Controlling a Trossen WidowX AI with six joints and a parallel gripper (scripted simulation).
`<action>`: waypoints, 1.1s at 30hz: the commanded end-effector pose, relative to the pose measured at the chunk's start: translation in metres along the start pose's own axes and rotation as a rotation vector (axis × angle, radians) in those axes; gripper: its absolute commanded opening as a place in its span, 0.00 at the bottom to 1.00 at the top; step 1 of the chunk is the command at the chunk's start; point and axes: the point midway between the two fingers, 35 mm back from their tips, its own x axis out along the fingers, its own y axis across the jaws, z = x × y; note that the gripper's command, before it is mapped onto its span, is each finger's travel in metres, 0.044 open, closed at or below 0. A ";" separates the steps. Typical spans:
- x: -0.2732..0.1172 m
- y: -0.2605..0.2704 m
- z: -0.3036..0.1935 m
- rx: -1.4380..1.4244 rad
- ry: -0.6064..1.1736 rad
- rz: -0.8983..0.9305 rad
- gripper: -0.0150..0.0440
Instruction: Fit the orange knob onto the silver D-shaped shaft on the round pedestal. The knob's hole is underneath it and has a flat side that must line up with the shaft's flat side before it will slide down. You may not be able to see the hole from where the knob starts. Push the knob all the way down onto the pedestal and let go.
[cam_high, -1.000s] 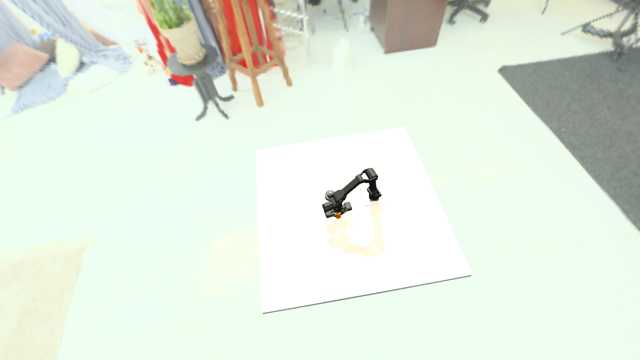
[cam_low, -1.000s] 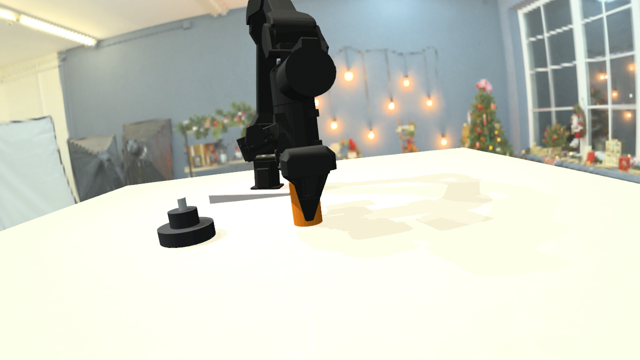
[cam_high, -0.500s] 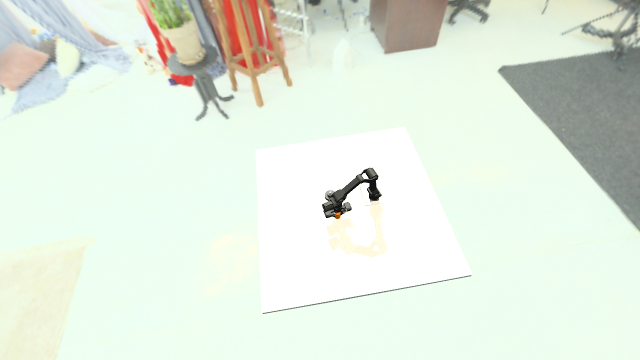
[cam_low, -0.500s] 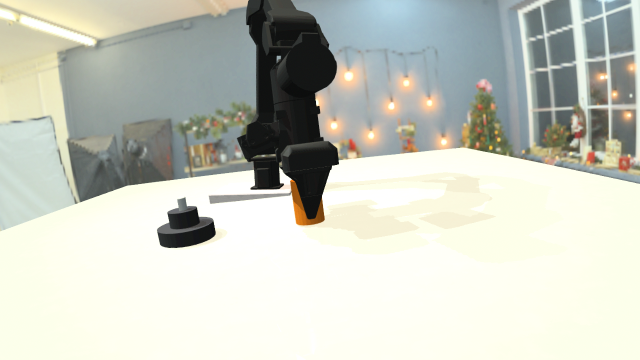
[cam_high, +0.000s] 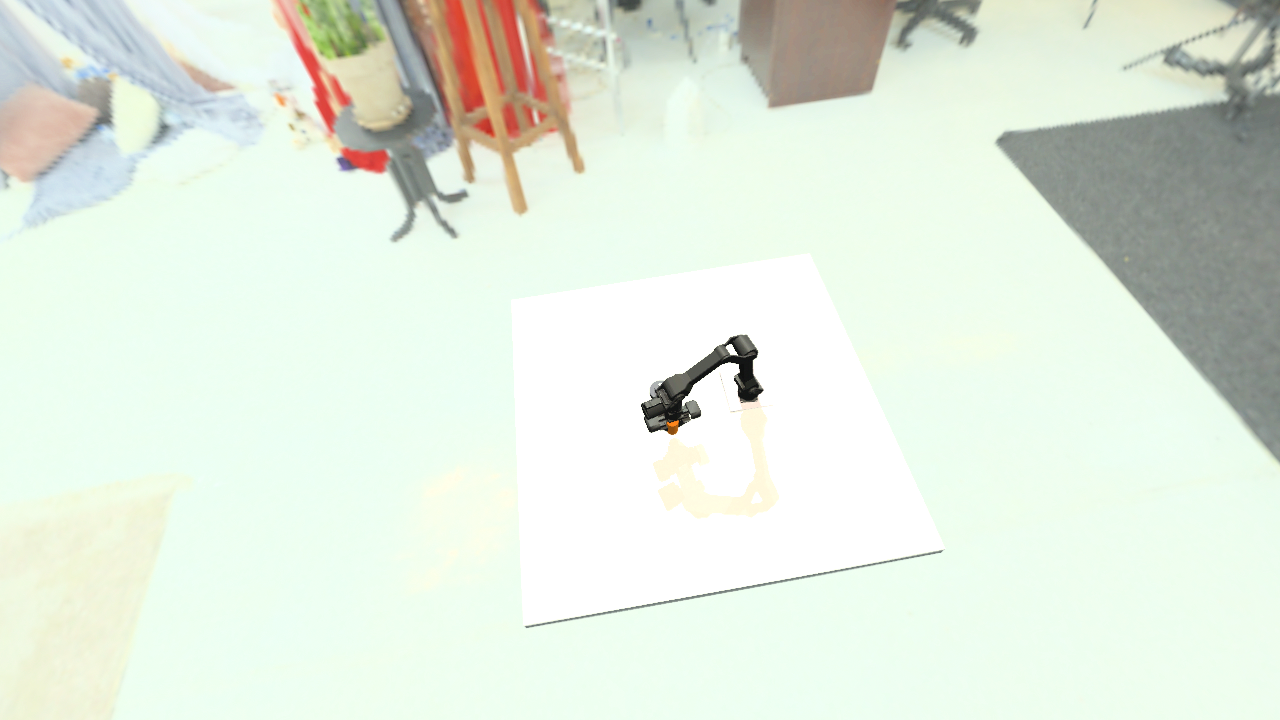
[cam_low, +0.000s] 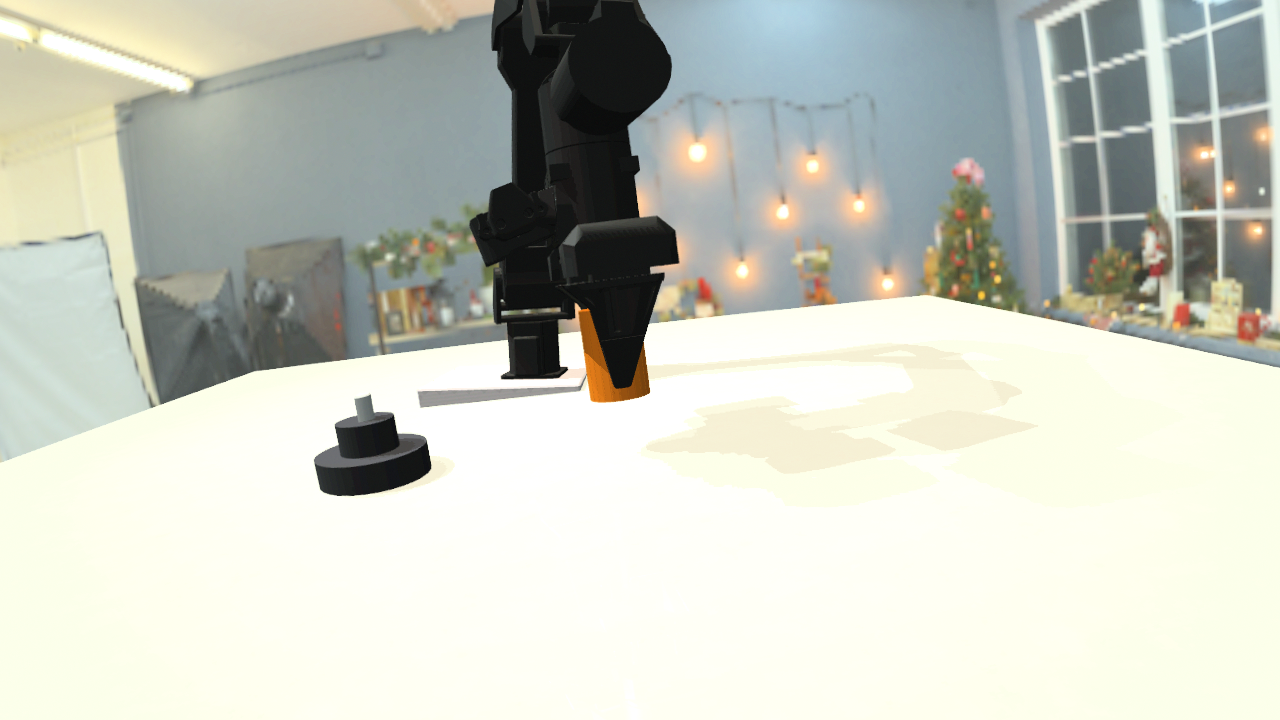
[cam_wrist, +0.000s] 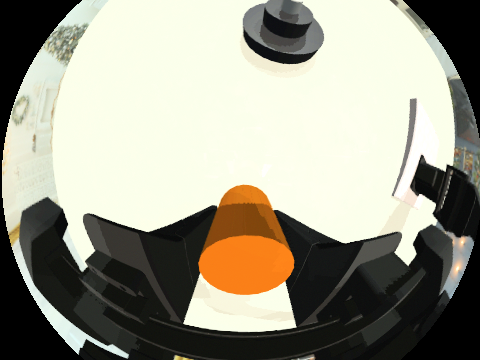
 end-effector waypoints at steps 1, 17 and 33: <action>-0.016 0.005 -0.001 -0.002 0.001 0.006 0.25; -0.067 0.010 -0.001 0.005 -0.005 -0.019 0.25; -0.099 0.010 0.002 0.014 -0.010 -0.038 0.25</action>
